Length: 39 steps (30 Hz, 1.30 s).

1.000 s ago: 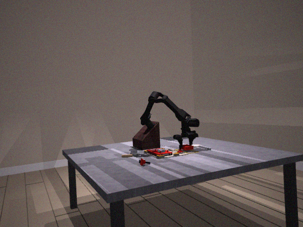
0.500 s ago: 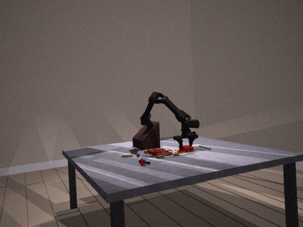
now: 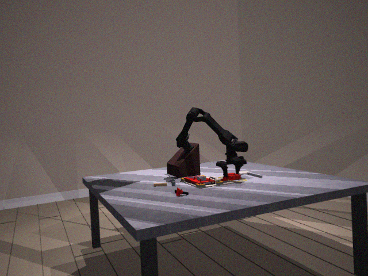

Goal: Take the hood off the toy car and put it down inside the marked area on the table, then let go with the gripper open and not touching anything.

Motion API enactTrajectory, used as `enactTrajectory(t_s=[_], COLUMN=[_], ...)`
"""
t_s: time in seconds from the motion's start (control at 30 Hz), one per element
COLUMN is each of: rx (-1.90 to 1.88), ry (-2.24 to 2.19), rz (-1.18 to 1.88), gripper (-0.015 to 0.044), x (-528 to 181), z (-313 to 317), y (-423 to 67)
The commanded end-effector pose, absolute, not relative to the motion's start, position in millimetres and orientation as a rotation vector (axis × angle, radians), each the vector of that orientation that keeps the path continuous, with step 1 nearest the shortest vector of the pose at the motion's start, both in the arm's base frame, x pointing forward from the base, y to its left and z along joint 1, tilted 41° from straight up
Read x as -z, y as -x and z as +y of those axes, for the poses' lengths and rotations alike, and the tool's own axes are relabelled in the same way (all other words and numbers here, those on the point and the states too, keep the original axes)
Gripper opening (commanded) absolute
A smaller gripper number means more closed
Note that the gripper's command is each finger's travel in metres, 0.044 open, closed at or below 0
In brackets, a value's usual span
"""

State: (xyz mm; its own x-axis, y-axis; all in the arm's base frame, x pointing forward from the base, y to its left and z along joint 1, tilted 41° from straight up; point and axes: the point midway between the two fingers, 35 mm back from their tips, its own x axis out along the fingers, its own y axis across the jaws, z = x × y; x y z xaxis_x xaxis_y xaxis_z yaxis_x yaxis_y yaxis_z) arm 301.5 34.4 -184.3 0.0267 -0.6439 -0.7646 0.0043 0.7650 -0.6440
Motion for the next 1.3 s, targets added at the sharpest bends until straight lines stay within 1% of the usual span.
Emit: enactTrajectory(t_s=[0.0, 0.33, 0.67, 1.27], rx=[0.542, 0.541, 0.539, 0.539], ry=[0.549, 0.549, 0.551, 0.551], rz=[1.474, 1.473, 1.469, 1.469], gripper=[0.0184, 0.0440, 0.0440, 0.0440], x=[184.1, 182.9, 131.3, 130.2], z=[34.7, 35.8, 81.1, 82.0], y=[-301.5, -301.6, -299.4, -299.3])
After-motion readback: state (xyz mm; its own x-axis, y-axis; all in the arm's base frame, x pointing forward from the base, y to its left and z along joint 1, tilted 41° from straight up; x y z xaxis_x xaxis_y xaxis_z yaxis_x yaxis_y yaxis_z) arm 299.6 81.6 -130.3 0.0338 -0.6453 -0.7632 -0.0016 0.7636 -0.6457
